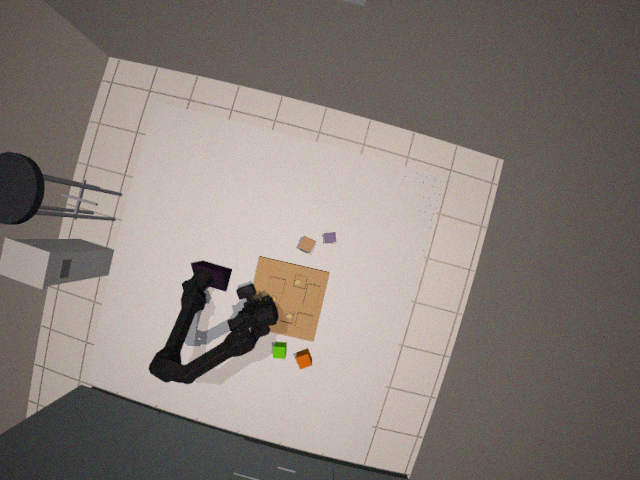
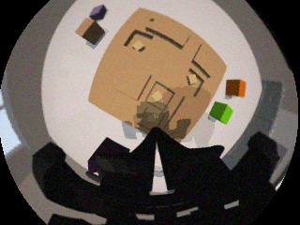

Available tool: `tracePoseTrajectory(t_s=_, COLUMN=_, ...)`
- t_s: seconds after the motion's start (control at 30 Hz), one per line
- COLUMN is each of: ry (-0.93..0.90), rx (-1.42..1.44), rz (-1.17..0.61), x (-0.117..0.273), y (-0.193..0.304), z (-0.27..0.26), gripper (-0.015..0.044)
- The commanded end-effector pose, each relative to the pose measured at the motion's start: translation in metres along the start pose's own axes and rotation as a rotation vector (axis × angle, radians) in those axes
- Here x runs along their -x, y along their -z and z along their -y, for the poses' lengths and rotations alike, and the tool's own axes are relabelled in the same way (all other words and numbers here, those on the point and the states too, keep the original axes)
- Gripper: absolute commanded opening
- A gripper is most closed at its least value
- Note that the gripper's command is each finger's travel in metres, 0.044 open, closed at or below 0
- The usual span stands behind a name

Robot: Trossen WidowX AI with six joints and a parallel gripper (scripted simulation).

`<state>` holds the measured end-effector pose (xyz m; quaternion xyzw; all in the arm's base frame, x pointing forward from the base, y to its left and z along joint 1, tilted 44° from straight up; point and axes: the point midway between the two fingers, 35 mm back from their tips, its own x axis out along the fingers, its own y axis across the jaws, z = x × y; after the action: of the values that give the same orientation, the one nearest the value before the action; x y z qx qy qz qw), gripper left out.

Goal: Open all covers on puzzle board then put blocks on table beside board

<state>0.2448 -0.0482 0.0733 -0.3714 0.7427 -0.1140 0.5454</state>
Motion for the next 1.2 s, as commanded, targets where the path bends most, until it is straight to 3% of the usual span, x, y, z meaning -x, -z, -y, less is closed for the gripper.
tracePoseTrajectory(t_s=0.0, ry=-0.004, rx=-0.08, rz=-0.003, x=-0.002, y=0.005, z=-0.004, gripper=0.0)
tracePoseTrajectory(t_s=0.23, ry=-0.005, rx=-0.08, rz=-0.003, x=-0.007, y=0.005, z=-0.004, gripper=0.0)
tracePoseTrajectory(t_s=0.6, ry=-0.002, rx=-0.08, rz=-0.004, x=-0.052, y=0.009, z=-0.003, gripper=0.0)
tracePoseTrajectory(t_s=1.17, ry=-0.002, rx=-0.08, rz=-0.004, x=-0.063, y=0.009, z=-0.004, gripper=0.0)
